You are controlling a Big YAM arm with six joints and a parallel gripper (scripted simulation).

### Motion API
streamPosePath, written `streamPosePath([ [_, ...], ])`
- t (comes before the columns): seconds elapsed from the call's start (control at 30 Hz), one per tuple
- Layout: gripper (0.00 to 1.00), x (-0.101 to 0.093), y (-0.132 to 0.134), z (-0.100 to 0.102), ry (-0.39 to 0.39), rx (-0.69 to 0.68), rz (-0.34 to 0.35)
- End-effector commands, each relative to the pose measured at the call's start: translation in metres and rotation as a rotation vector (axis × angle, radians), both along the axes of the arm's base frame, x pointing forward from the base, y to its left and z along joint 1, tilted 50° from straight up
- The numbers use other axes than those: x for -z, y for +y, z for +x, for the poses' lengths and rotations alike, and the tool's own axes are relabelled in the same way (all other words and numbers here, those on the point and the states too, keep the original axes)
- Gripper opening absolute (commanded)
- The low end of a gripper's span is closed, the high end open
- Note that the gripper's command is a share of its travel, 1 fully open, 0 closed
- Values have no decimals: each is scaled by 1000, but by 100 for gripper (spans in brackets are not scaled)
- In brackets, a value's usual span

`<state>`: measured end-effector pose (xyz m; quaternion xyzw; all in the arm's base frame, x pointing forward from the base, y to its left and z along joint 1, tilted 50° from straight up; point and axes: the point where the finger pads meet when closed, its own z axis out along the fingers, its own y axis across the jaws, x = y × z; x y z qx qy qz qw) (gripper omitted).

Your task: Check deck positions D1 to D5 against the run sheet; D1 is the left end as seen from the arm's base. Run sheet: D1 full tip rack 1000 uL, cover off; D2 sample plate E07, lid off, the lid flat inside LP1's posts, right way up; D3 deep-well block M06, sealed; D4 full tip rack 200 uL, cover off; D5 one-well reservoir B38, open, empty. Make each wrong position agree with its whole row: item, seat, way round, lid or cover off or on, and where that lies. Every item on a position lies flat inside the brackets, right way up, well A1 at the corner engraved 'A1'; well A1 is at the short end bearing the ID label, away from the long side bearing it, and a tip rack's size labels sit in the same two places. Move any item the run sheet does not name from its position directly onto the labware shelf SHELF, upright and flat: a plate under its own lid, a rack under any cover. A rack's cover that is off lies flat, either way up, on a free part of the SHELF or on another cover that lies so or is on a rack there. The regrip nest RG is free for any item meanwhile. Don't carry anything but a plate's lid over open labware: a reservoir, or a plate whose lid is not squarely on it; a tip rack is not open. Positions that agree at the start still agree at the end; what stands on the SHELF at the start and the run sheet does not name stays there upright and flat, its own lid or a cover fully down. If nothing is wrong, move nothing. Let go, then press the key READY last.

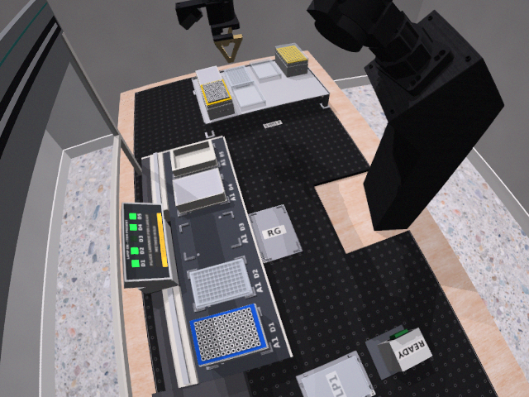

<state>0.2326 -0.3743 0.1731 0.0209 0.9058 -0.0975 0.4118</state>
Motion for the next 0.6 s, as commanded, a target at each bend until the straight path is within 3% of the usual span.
streamPosePath([
  [0.0, 100, -18, -18, -4, -19, 31, -40],
  [0.07, 100, -18, -18, -4, -19, 31, -40],
  [0.1, 100, -11, 4, 4, -19, 17, -17],
  [0.57, 100, 6, 72, 8, -24, 26, -3],
])
